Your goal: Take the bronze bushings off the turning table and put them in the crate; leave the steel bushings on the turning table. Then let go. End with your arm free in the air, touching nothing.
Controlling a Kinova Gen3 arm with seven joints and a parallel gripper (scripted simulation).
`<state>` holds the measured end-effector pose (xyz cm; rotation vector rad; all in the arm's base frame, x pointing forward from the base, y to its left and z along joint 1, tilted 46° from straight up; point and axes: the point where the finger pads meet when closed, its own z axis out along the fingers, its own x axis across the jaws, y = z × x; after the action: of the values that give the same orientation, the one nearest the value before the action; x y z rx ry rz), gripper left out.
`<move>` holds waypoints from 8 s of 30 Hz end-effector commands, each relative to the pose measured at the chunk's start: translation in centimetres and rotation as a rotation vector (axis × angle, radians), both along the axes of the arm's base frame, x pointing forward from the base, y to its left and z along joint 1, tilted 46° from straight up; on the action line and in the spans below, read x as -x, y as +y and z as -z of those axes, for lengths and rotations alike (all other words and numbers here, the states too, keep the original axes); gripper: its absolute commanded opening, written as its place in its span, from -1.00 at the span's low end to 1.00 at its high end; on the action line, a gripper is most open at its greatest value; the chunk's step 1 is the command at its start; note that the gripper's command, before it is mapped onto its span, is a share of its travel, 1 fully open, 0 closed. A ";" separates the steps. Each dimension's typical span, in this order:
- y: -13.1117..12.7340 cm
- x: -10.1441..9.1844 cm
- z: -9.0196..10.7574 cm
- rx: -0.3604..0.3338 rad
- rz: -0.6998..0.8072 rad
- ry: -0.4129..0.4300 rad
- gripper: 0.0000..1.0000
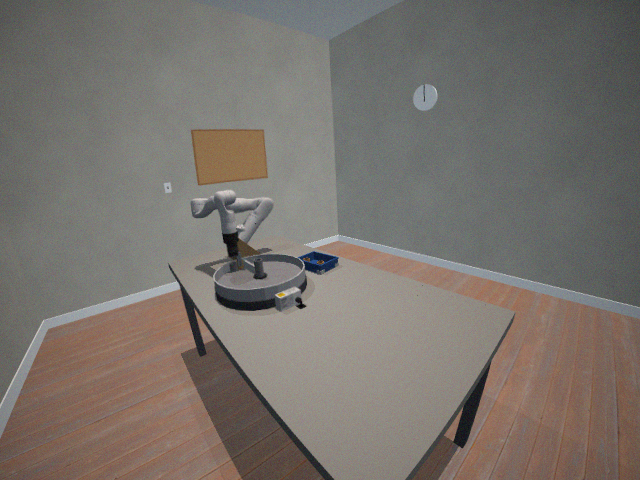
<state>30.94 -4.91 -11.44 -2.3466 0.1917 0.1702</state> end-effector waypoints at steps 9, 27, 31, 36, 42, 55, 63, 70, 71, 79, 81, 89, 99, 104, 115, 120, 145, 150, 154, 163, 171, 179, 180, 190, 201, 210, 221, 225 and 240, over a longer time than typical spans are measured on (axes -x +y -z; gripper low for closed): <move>-0.1 0.0 0.0 0.001 0.001 -0.001 -1.00; -0.1 -0.3 0.0 0.002 0.008 -0.004 -1.00; -0.1 -0.3 0.0 0.002 0.008 -0.004 -1.00; -0.1 -0.3 0.0 0.002 0.008 -0.004 -1.00; -0.1 -0.3 0.0 0.002 0.009 -0.005 -1.00; -0.1 -0.3 0.0 0.002 0.009 -0.005 -1.00; -0.1 -0.3 0.0 0.002 0.009 -0.005 -1.00; -0.1 -0.3 0.0 0.002 0.009 -0.005 -1.00; -0.1 -0.3 0.0 0.002 0.009 -0.005 -1.00; -0.2 -0.6 0.0 0.000 0.001 -0.001 -1.00; -0.2 -0.6 0.0 0.000 0.001 -0.001 -1.00; -0.3 -0.6 -0.1 0.000 0.001 -0.001 -1.00; -0.7 -0.7 -0.5 0.000 0.001 -0.001 -1.00; -0.7 -0.7 -0.5 0.000 0.001 -0.001 -1.00; -1.2 -0.7 -1.0 -0.001 0.001 -0.001 -1.00; -1.2 -0.7 -1.0 -0.001 0.001 -0.001 -1.00; -2.2 -0.8 -2.1 -0.001 0.001 -0.001 -1.00; -2.2 -0.8 -2.1 -0.001 0.001 -0.001 -1.00; -2.2 -0.8 -2.1 -0.001 0.001 -0.001 -1.00; -2.8 -0.8 -2.6 -0.002 0.001 -0.001 -1.00; -2.8 -0.8 -2.6 -0.002 0.001 -0.001 -1.00; -3.3 -0.9 -3.1 -0.002 0.001 -0.001 -1.00; -3.3 -0.9 -3.1 -0.002 0.001 -0.001 -1.00; -3.3 -0.9 -3.1 -0.002 0.001 -0.001 -1.00; -5.0 -1.0 -4.8 -0.001 0.001 -0.001 -1.00; -6.0 -1.1 -5.8 -0.001 0.002 -0.001 -1.00; -6.7 -1.2 -6.5 0.000 0.002 -0.001 -1.00; -5.9 -1.6 -7.2 0.000 0.002 -0.001 -1.00; -2.8 -3.2 -10.2 0.000 0.002 -0.001 -1.00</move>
<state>34.10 -7.69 -1.34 -2.3441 0.1938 0.1698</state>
